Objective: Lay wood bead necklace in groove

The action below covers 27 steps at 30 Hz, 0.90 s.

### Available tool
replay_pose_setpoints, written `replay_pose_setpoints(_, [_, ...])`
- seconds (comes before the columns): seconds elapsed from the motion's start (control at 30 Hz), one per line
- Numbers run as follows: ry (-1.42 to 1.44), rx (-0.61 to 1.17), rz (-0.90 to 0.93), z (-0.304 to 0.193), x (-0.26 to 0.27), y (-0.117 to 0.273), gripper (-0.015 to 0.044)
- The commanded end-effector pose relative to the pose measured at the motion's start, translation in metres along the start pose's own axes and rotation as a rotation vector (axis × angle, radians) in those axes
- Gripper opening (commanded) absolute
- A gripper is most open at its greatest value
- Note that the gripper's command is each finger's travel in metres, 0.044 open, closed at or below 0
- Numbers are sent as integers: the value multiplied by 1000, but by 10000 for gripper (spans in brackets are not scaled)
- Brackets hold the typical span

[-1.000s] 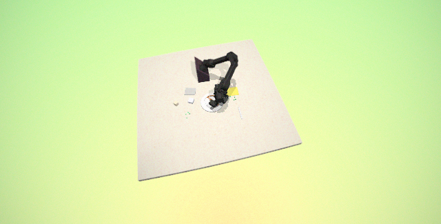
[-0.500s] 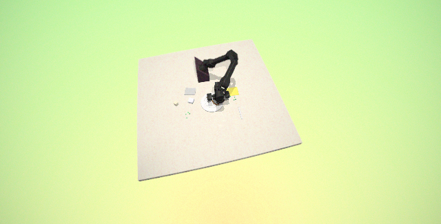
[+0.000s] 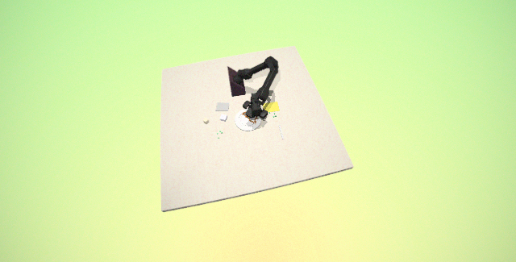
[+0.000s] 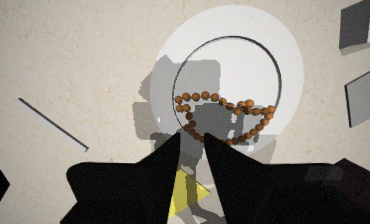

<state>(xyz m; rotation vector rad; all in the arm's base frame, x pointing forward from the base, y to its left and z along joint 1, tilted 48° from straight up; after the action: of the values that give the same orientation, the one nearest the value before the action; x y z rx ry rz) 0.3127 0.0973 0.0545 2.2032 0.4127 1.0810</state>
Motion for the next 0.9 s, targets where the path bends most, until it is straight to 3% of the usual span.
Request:
replay_pose_setpoints(0.0, [-104,-3,-3,-1,-3,2,120])
replay_pose_setpoints(0.87, [-99,-3,0,-1,-2,-23,120])
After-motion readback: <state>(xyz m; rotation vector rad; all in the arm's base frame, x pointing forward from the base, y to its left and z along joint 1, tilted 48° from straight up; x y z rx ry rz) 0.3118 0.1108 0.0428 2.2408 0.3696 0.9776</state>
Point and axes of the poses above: the point midway between the two fingers, 35 mm back from their tips, its own y axis back along the fingers, its own x axis across the jaws, z = x × y, the point moved 1 cm from there along y, back along the fingers, and after that the axes turned 6 degrees about y, right-handed, at the moved point
